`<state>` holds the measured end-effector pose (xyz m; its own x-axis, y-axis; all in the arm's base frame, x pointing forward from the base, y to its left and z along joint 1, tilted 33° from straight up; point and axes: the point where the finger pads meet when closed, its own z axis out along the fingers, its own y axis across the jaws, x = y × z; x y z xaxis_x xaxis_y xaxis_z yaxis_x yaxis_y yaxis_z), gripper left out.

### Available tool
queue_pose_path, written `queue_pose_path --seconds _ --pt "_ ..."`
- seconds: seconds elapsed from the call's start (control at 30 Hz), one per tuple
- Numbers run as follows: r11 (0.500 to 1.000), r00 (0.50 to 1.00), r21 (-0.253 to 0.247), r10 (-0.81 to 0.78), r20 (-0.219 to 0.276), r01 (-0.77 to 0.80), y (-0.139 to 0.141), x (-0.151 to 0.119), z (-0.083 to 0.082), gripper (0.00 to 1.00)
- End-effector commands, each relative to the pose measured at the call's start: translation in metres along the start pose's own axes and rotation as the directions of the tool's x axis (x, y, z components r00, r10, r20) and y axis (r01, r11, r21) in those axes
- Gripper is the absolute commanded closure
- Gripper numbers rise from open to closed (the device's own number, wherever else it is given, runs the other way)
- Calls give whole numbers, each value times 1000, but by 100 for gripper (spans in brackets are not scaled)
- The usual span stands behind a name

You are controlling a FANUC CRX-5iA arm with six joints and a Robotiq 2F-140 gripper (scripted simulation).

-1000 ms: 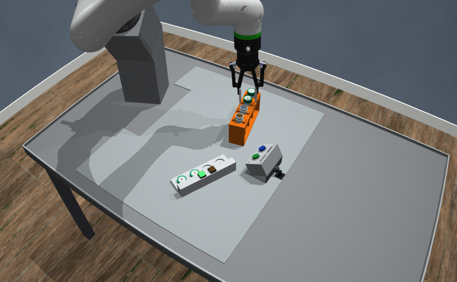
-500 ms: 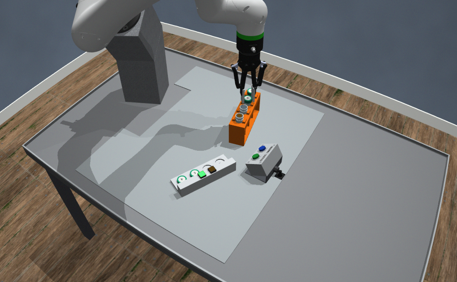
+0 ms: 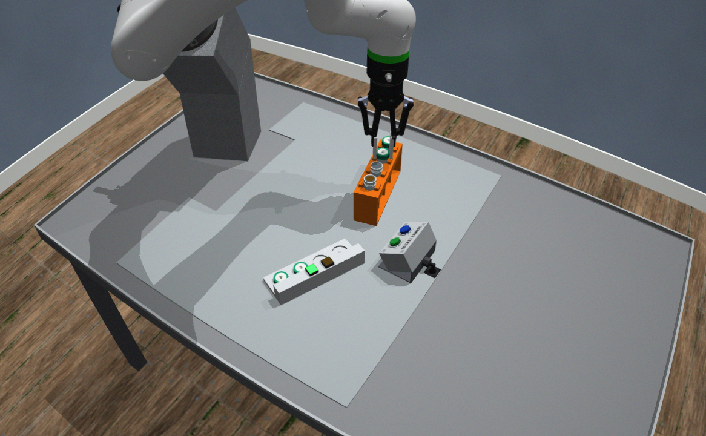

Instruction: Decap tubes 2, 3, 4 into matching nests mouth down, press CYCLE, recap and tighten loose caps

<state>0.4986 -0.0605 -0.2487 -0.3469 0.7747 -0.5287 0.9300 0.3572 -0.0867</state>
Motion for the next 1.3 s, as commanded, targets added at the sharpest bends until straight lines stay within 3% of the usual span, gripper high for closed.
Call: queue_pose_path --seconds 0.0,0.13,0.33,0.37,0.47,0.53,0.57,0.8,0.83,1.23,1.27 --pt "986 986 -11 164 7 -164 0 0 0 100" --pt "934 934 -12 357 4 -357 0 0 0 100" --pt "798 798 -11 603 0 -603 0 0 1 100" --pt "787 787 -13 617 0 -617 0 0 1 100" --pt "686 686 -13 728 -1 -728 0 0 1 100" --pt "686 686 -13 728 -1 -728 0 0 1 100" --pt "651 651 -13 759 -2 -759 0 0 1 100" --pt "651 651 -13 759 -2 -759 0 0 1 100" --pt "651 651 -13 759 -2 -759 0 0 1 65" --pt "651 651 -13 759 -2 -759 0 0 1 65" --pt "712 712 -13 703 -1 -703 0 0 0 65"
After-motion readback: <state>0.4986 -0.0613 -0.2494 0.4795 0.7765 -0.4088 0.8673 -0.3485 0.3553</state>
